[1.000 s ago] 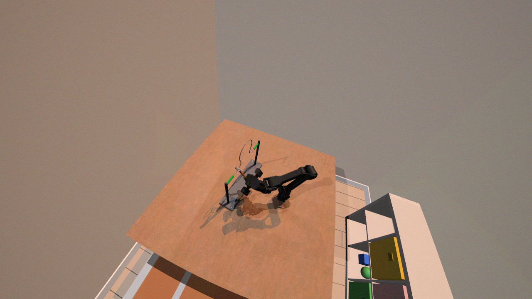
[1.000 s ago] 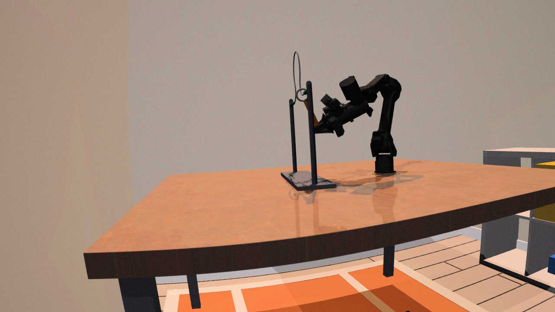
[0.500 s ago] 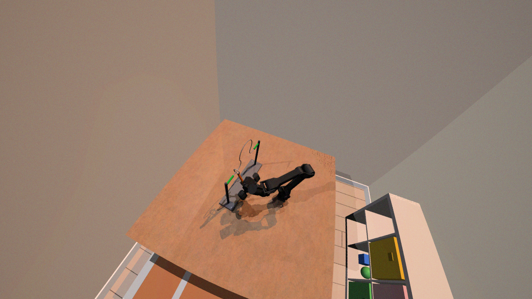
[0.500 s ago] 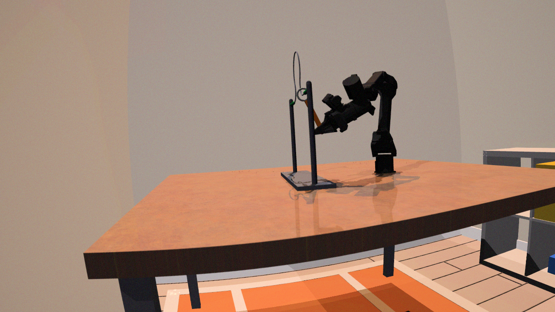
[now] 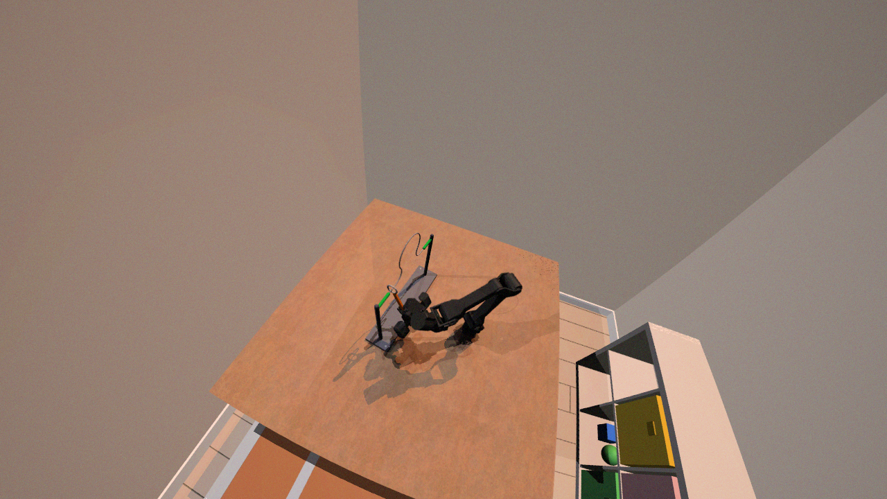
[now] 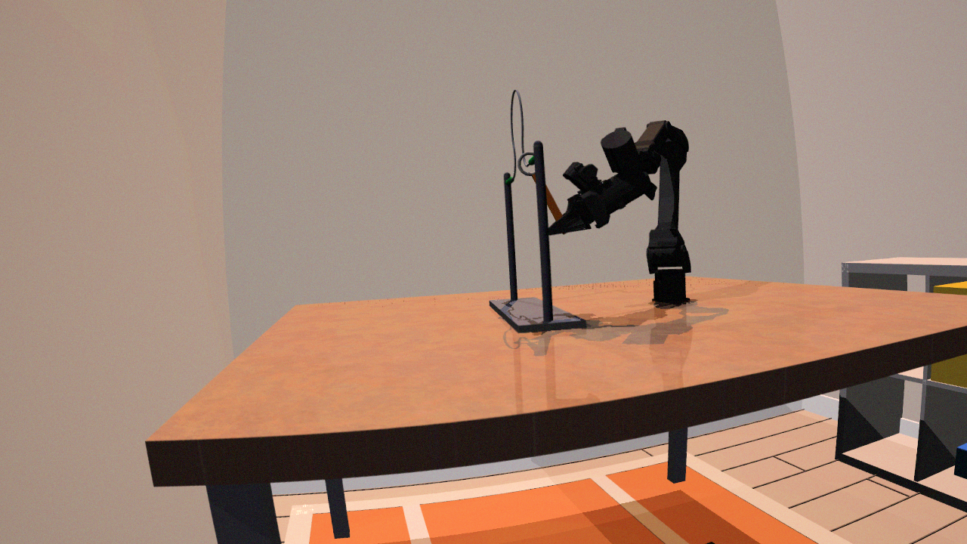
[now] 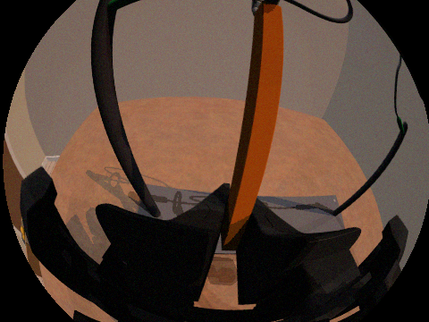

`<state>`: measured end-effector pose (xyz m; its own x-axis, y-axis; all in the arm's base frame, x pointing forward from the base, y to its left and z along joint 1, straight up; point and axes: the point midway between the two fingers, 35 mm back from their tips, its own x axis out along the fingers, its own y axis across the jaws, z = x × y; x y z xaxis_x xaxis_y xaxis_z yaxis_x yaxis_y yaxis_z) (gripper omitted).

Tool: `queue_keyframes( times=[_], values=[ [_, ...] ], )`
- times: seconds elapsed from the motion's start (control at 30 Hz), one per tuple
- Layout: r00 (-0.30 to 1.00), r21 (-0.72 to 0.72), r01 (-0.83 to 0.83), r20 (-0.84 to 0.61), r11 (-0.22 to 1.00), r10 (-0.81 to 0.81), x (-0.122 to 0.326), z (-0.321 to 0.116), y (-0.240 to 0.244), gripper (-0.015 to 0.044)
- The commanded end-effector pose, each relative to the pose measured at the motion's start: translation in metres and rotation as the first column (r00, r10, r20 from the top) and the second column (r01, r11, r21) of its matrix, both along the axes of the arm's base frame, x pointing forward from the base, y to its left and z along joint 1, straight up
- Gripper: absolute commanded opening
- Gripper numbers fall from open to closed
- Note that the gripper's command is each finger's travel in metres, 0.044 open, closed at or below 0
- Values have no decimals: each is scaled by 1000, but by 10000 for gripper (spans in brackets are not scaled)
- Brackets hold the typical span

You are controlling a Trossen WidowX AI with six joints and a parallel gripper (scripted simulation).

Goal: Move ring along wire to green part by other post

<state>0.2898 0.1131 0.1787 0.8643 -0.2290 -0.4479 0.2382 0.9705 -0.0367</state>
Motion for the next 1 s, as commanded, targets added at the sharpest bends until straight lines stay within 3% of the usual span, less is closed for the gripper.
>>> queue_keyframes(
  times=[0.0, 0.97],
  values=[
    [1000, 2, 5, 1, 1000, -5, 2, 0, 4, -150],
    [1000, 4, 6, 6, 1000, -6, 5, 0, 33, -150]
  ],
)
